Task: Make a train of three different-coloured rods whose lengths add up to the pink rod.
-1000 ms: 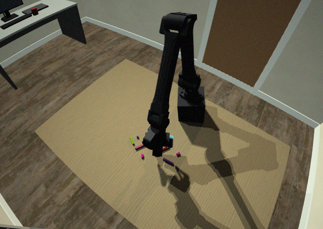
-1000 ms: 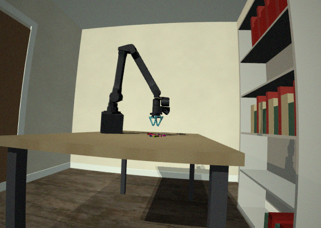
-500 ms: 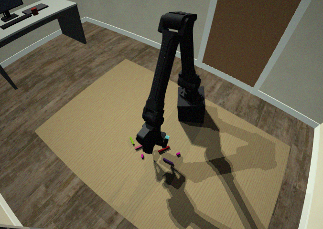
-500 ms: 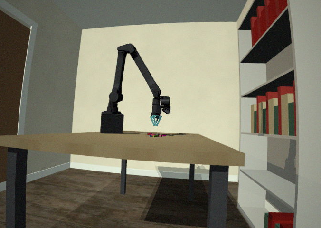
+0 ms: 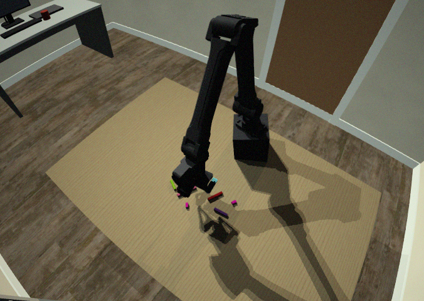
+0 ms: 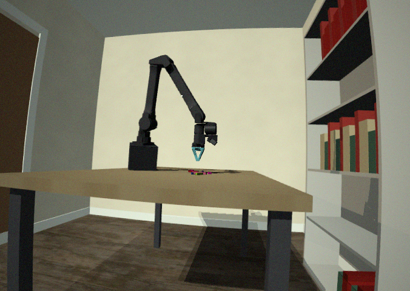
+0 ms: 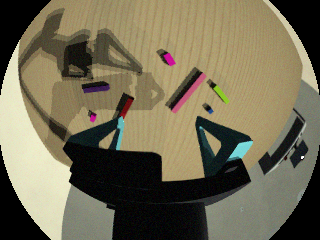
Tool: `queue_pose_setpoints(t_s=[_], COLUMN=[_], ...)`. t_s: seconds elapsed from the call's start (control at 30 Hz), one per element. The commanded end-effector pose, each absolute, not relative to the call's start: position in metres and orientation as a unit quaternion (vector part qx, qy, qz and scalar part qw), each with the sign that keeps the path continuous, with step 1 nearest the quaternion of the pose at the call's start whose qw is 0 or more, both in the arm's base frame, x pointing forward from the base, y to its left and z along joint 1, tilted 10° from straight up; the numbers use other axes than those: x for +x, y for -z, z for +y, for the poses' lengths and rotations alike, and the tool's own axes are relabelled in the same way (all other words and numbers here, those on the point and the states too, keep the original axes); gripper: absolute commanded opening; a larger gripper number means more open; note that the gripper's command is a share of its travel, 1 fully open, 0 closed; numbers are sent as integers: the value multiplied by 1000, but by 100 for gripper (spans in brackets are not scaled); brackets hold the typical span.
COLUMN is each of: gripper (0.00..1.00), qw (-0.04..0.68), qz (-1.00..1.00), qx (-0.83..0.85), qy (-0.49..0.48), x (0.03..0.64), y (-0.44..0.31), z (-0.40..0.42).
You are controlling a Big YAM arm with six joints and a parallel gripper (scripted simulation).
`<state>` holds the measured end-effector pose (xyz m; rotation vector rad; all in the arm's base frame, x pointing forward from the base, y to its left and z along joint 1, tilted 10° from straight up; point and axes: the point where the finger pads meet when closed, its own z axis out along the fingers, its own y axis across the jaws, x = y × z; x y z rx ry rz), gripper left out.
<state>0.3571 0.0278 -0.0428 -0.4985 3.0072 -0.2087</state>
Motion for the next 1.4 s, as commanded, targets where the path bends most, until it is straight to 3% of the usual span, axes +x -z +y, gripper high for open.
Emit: queue_pose_setpoints(t_s=[0.0,0.43,0.47,0.9,0.93,1.3,1.37], gripper=[100,100,100,100,100,100,100], qw=[73,65,80,73,87,76,91], qz=[989,988,994,994,994,995,991], qx=[-111,-124,-43,-56,23,10,83], qy=[70,68,63,64,59,60,57], x=[384,377,387,382,390,384,392], y=[24,30,18,27,15,24,13], z=[18,27,0,9,-17,-8,-34])
